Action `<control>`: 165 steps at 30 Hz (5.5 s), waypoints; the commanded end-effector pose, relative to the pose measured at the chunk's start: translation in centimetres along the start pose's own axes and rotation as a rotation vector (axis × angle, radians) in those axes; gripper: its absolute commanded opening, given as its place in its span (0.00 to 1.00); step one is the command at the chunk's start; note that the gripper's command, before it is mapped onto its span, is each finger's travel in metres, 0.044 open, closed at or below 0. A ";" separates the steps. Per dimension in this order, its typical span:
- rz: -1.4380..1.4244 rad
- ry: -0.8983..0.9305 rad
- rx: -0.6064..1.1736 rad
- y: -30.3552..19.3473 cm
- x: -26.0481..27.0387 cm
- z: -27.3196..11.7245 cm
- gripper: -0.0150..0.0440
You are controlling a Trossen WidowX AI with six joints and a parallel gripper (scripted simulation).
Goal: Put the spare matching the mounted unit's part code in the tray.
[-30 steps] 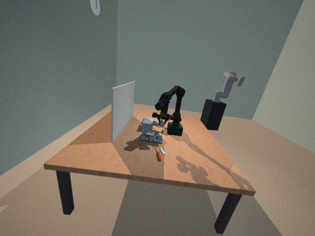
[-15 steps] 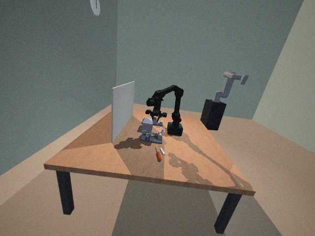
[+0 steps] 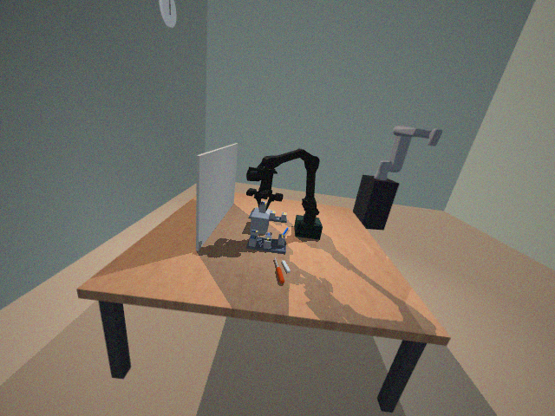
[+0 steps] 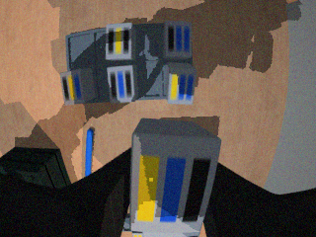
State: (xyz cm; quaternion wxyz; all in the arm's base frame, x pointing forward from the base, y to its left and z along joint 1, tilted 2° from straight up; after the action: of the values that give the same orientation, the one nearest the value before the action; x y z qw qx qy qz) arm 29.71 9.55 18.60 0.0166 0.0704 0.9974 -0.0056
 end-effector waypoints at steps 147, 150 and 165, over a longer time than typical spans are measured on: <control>-0.100 0.008 0.050 -32.8 -5.5 8.5 0.25; -0.100 0.008 0.050 -32.8 -5.5 8.8 0.25; -0.100 0.008 0.050 -32.8 -5.4 10.3 0.25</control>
State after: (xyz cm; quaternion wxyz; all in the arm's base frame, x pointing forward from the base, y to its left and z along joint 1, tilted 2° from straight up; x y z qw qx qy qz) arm 30.85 -23.90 9.26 0.0127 0.0237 0.9991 -0.0317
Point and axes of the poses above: the point midway between the two fingers, 35 mm back from their tips, its own z axis out along the fingers, its own x axis across the jaws, y = z × x, the point moved 6 cm from there along -z, back along the fingers, and after that the axes turned 8 degrees about -z, right-handed, at the moved point
